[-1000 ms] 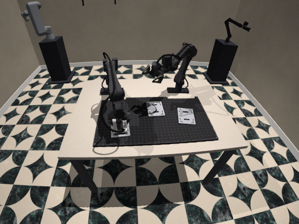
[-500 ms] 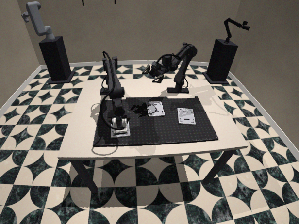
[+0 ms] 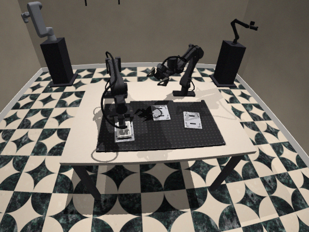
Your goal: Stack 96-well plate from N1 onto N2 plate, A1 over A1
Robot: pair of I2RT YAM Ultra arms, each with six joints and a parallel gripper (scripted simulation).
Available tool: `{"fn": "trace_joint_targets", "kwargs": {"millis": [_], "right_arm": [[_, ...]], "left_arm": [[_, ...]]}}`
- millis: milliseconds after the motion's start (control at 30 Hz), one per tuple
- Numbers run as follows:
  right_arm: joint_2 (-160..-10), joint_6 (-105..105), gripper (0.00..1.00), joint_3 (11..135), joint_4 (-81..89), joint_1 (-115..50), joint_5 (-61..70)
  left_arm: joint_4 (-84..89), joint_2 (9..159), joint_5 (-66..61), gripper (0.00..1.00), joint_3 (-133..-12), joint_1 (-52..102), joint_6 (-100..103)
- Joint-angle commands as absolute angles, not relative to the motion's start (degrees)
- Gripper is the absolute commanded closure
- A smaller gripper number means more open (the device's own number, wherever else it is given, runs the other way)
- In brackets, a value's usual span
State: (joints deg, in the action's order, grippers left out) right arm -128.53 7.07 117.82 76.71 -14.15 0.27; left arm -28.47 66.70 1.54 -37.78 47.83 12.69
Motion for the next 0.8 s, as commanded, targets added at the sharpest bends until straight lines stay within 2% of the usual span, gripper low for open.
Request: {"fn": "trace_joint_targets", "kwargs": {"millis": [0, 100, 333, 500, 767], "right_arm": [[-128.9, 7.0, 0.00, 125.3, 85.5, -14.1, 0.4], [-129.3, 7.6, 0.00, 129.1, 88.3, -14.8, 0.4], [-129.4, 7.2, 0.00, 129.0, 86.0, -14.9, 0.6], [-123.9, 6.4, 0.00, 120.9, 75.3, -15.0, 0.9], [-107.9, 5.5, 0.00, 99.9, 55.1, -15.2, 1.3]], "left_arm": [[-29.2, 66.9, 1.7, 0.00, -37.6, 48.1, 12.7], [-29.2, 66.9, 1.7, 0.00, -37.6, 48.1, 12.7], [-29.2, 66.9, 1.7, 0.00, -37.6, 48.1, 12.7], [-29.2, 66.9, 1.7, 0.00, -37.6, 48.1, 12.7], [-29.2, 66.9, 1.7, 0.00, -37.6, 48.1, 12.7]]}}
